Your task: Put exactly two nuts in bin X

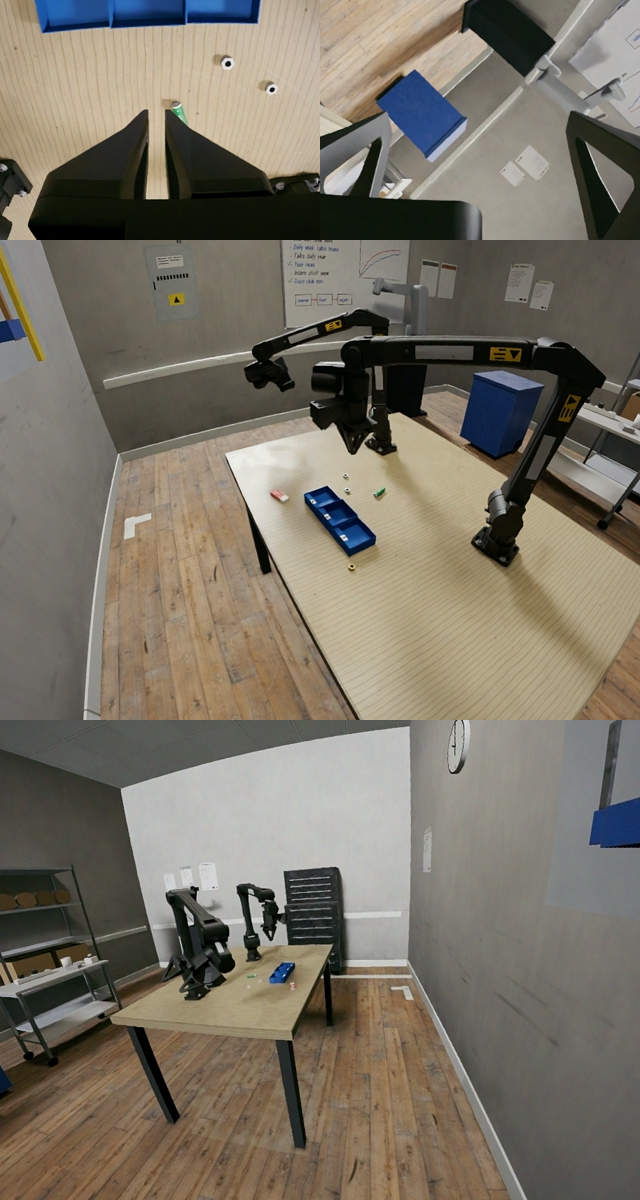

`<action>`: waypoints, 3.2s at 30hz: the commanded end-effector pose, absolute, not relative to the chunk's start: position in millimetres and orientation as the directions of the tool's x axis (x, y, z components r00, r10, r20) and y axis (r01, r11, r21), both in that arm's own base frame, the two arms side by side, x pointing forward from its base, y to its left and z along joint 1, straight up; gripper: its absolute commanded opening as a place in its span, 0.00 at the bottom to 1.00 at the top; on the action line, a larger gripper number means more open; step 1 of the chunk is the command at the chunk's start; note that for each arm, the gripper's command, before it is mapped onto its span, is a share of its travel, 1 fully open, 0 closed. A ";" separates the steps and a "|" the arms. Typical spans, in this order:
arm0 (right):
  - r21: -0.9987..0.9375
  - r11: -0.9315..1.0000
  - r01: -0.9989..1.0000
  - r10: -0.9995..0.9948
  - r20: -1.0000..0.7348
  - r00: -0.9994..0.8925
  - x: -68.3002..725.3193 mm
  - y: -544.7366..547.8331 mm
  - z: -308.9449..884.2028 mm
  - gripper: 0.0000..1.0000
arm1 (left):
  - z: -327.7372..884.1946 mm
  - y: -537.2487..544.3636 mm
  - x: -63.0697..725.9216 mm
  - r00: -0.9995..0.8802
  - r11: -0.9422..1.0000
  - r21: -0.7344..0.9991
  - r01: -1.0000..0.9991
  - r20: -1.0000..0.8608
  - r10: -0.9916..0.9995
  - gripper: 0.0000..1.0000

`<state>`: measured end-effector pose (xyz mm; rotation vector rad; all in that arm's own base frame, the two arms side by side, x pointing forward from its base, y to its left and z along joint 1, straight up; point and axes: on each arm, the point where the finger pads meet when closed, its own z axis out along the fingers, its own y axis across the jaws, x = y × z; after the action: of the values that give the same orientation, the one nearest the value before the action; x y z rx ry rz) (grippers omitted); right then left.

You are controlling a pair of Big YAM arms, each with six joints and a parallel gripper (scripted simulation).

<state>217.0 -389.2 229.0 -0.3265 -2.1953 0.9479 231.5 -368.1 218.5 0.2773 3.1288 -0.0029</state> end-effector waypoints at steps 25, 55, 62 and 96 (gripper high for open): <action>-0.720 0.694 -0.033 0.488 0.504 -0.713 213.2 -392.3 232.9 1.00 | 229.8 -360.9 236.6 -0.984 0.984 -0.013 0.175 -0.013 0.175 0.09; -0.720 0.694 -0.033 0.488 0.504 -0.713 213.2 -392.3 232.9 1.00 | 64.9 -451.4 269.6 -0.991 0.991 0.002 0.132 0.000 0.132 0.09; -0.720 0.694 -0.033 0.488 0.504 -0.713 213.2 -392.3 232.9 1.00 | 51.5 -451.2 269.4 -0.991 0.991 0.002 0.133 0.000 0.133 0.09; -0.720 0.694 -0.033 0.488 0.504 -0.713 213.2 -392.3 232.9 1.00 | 35.4 -459.2 276.7 -0.991 0.990 -0.027 0.136 -0.022 0.135 0.09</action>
<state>217.0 -389.2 229.0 -0.3265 -2.1953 0.9479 270.9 -448.0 23.4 0.2147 3.1338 -0.0029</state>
